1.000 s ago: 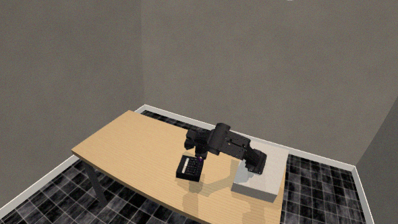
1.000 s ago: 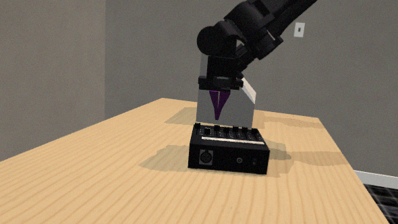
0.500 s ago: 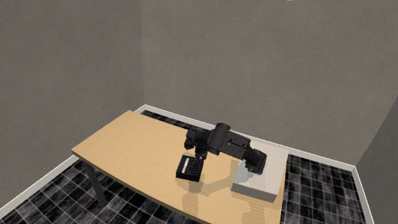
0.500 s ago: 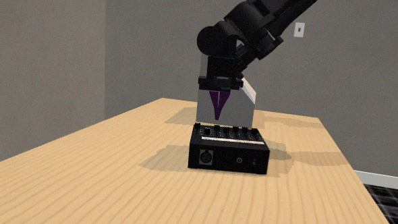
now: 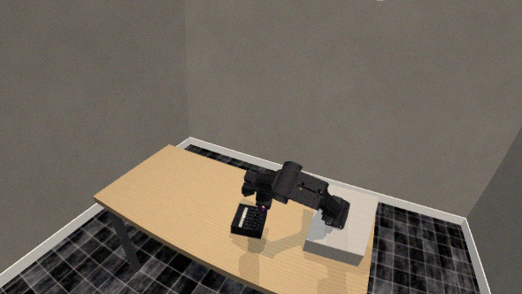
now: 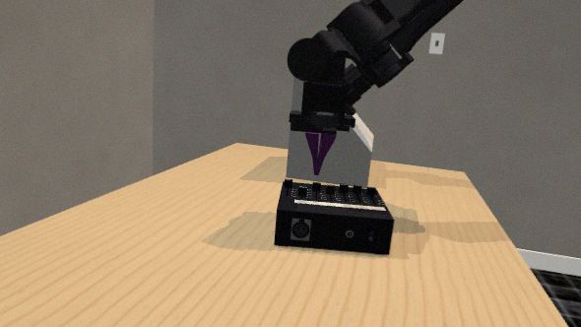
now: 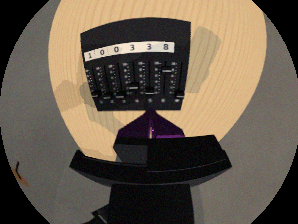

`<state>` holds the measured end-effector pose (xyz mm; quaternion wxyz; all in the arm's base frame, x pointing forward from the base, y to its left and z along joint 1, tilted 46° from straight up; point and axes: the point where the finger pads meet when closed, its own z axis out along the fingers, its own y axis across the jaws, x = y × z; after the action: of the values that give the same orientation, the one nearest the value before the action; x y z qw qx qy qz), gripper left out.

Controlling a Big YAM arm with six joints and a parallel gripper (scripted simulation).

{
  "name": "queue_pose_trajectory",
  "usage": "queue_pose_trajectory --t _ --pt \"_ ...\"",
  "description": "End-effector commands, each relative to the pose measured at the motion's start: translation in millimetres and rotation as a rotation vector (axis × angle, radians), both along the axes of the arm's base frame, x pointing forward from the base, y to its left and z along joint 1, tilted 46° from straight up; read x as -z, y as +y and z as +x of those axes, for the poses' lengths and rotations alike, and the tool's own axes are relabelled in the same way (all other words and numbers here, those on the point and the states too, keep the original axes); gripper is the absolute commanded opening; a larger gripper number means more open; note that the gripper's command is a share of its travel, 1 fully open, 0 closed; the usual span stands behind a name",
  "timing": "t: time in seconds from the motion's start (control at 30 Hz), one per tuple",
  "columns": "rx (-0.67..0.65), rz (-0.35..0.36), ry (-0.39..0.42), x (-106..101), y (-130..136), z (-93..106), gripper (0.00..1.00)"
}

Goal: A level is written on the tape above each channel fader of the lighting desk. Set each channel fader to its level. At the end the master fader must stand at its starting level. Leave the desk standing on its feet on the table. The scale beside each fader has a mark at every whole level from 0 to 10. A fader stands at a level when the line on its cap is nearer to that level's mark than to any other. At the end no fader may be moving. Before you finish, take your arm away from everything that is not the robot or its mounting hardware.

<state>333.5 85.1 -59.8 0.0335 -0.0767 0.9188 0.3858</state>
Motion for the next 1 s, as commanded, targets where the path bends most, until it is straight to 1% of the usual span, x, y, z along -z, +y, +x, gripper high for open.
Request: queue_pose_trajectory --t 0.0,0.13,0.33,0.97 --pt "-0.018 -0.001 -0.042 -8.0 5.3 6.9 0.0" --pt "-0.017 -0.002 -0.042 -8.6 5.4 8.2 0.0" --pt "-0.011 -0.002 -0.045 -11.6 5.5 15.5 0.0" --pt "-0.013 -0.002 -0.047 -11.7 5.6 17.3 0.0"
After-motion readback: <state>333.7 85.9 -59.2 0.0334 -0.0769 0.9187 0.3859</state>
